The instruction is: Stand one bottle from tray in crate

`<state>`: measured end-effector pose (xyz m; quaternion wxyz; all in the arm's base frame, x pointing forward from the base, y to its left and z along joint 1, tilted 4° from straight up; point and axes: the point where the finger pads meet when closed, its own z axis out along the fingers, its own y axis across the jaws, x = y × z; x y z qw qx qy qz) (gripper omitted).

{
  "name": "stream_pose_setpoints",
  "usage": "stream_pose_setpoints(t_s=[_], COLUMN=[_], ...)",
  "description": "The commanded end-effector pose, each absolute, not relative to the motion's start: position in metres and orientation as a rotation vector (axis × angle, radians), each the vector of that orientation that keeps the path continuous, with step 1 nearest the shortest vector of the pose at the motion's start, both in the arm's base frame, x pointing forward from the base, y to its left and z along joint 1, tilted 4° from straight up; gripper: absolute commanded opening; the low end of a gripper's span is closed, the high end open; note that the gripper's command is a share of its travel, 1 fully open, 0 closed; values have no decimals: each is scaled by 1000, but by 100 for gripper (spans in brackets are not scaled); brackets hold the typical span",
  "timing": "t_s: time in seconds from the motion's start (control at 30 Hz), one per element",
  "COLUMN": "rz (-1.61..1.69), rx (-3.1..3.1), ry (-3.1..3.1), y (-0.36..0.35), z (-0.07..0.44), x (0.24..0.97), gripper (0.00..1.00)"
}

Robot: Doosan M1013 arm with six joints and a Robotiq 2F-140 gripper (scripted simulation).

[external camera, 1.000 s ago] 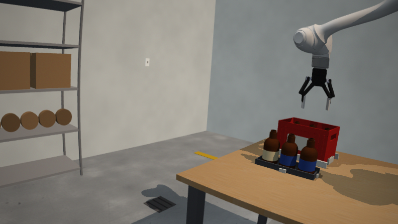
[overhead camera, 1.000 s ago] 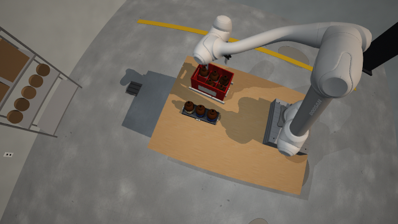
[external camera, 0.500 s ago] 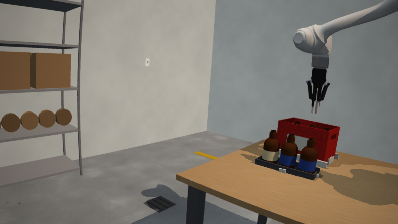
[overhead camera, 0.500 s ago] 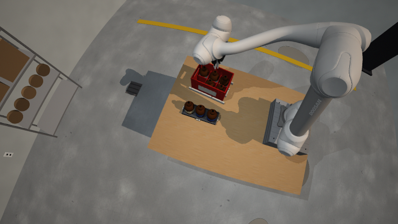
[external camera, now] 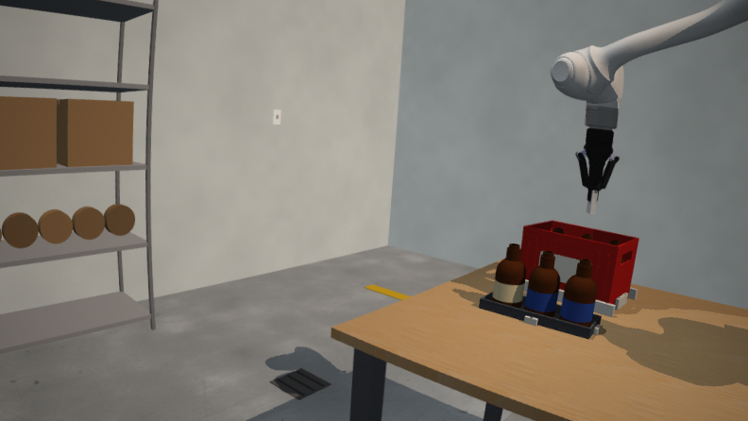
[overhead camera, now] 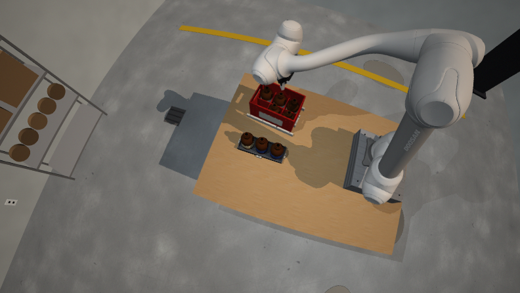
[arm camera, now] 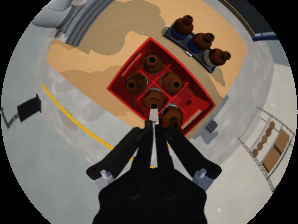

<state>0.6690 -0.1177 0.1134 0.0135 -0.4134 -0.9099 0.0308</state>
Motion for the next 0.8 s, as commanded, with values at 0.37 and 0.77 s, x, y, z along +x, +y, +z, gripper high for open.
stream_pose_setpoints(t_s=[0.37, 0.77], rz=[92, 92], rx=[-1210, -1108], ry=[-2867, -2905], y=[-13, 181], z=[109, 100], x=[682, 666], gripper=[0, 38])
